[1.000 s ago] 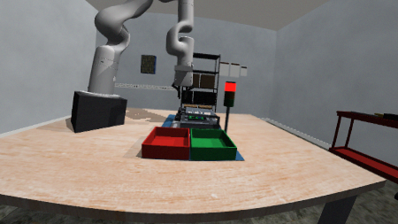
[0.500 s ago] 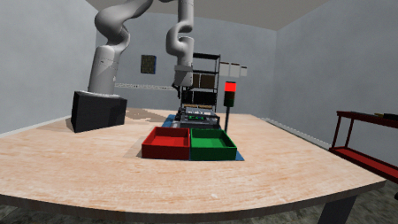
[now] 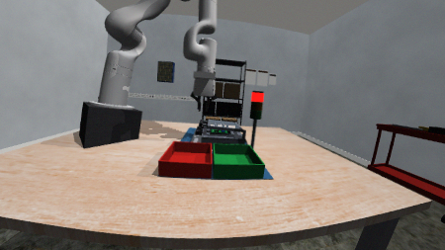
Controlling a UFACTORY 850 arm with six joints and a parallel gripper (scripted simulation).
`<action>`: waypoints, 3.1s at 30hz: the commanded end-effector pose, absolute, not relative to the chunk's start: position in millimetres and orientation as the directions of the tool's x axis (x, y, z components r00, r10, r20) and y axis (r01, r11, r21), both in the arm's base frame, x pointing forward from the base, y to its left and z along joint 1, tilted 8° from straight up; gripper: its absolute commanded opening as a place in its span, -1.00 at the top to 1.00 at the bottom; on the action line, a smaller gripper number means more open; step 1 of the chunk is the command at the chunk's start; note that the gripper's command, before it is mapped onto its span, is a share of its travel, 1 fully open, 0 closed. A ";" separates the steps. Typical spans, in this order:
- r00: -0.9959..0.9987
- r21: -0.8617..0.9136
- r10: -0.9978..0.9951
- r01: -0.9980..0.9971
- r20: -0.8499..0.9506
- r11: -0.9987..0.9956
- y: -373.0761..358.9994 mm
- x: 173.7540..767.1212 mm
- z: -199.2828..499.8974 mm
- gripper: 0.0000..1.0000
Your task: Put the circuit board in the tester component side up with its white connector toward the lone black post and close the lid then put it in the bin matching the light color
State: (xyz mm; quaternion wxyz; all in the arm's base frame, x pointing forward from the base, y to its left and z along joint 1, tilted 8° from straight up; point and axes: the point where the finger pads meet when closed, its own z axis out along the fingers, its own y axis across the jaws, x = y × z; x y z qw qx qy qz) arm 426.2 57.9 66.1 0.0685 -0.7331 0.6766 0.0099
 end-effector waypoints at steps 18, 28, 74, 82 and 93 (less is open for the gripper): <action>0.085 -0.093 -0.990 -0.993 -0.110 -0.075 25.2 427.2 59.9 0.44; 0.085 -0.093 -0.990 -0.993 -0.110 -0.075 26.7 428.3 47.5 0.44; 0.085 -0.093 -0.990 -0.993 -0.110 -0.075 29.4 430.8 25.6 0.44; 0.085 -0.093 -0.990 -0.993 -0.110 -0.075 29.5 430.9 24.5 0.44; 0.085 -0.093 -0.990 -0.993 -0.110 -0.075 31.8 432.6 4.7 0.44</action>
